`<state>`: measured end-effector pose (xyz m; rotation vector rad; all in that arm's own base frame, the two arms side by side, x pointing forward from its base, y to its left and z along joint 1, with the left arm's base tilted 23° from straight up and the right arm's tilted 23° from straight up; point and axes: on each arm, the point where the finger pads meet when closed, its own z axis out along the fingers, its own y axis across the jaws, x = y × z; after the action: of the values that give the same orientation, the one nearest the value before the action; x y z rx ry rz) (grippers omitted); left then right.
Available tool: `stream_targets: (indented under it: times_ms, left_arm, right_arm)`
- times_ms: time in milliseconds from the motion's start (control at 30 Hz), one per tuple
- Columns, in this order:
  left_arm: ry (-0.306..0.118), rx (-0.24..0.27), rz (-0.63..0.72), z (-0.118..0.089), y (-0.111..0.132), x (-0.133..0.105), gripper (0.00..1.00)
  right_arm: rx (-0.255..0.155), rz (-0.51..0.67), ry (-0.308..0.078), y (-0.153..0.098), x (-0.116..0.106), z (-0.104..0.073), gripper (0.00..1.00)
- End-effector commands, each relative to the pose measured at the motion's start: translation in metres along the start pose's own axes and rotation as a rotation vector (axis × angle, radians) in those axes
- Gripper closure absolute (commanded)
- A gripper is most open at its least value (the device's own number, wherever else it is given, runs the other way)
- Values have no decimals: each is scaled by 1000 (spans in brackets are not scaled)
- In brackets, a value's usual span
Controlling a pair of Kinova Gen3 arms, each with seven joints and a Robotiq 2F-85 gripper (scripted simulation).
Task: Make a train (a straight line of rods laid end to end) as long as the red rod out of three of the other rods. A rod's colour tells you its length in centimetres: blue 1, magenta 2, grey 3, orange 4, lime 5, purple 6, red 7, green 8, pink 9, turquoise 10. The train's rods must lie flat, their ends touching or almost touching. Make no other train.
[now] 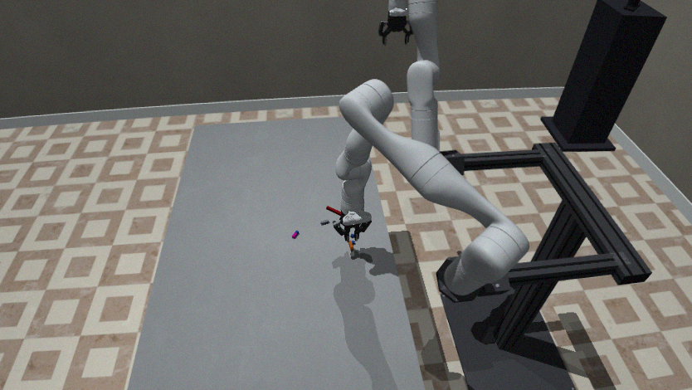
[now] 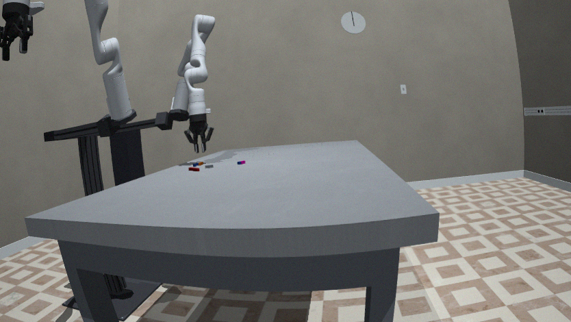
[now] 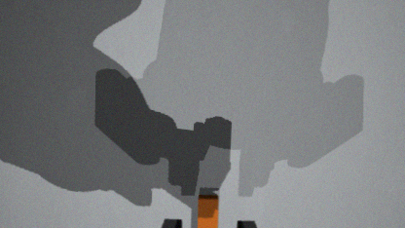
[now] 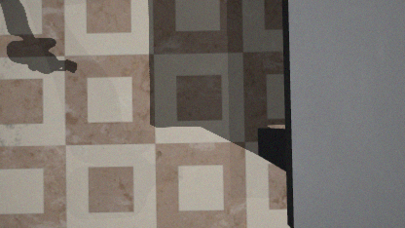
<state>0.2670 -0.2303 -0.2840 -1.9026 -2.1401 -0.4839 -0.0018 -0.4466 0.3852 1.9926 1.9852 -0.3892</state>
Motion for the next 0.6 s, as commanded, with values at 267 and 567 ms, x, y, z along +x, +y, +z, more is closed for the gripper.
stream_targets:
  times_ms: [267,567]
  left_arm:
    - [-2,-1,0,14,0,-1,685]
    - [-2,-1,0,25,0,-1,685]
  right_arm:
    - [0,0,-1,0,0,-1,2]
    - [0,0,-1,0,0,-1,2]
